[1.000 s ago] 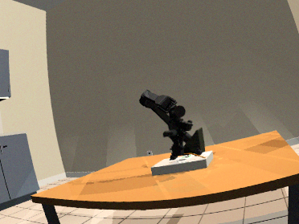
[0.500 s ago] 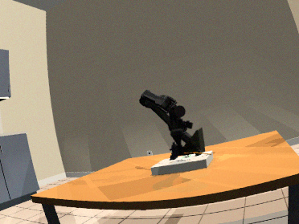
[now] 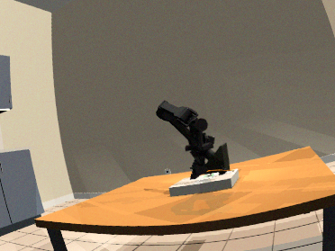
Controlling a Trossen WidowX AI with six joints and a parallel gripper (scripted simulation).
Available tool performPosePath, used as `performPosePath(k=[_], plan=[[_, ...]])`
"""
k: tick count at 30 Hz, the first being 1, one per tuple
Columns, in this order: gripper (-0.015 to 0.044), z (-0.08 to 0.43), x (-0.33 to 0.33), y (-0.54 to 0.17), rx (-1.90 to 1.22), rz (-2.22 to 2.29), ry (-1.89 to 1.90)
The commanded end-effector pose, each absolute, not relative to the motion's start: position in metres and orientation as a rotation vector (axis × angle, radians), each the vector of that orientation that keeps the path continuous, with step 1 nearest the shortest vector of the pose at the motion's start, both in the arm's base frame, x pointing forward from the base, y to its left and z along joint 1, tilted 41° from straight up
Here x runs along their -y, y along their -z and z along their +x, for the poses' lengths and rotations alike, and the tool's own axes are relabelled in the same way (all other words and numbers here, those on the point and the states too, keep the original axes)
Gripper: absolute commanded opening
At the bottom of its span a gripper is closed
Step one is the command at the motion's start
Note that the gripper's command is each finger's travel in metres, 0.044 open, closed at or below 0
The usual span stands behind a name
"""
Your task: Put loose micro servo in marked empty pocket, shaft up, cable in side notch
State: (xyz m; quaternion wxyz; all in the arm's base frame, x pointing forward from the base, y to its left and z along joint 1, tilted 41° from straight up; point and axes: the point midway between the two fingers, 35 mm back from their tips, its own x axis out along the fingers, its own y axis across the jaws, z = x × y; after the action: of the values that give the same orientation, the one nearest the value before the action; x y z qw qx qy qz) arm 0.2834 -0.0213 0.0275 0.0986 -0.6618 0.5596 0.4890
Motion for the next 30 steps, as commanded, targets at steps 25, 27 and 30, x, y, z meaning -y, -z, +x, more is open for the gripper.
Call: performPosePath(k=[25,27,30], plan=[[0.0000,0.2833,0.0199,-0.0271,-1.106,-2.296,-2.397],[0.0000,0.2826,0.0197,-0.0271,-1.106,-2.296,-2.397],[0.0000,0.2765,0.0184,-0.0269,-1.105,-2.295,-2.398]])
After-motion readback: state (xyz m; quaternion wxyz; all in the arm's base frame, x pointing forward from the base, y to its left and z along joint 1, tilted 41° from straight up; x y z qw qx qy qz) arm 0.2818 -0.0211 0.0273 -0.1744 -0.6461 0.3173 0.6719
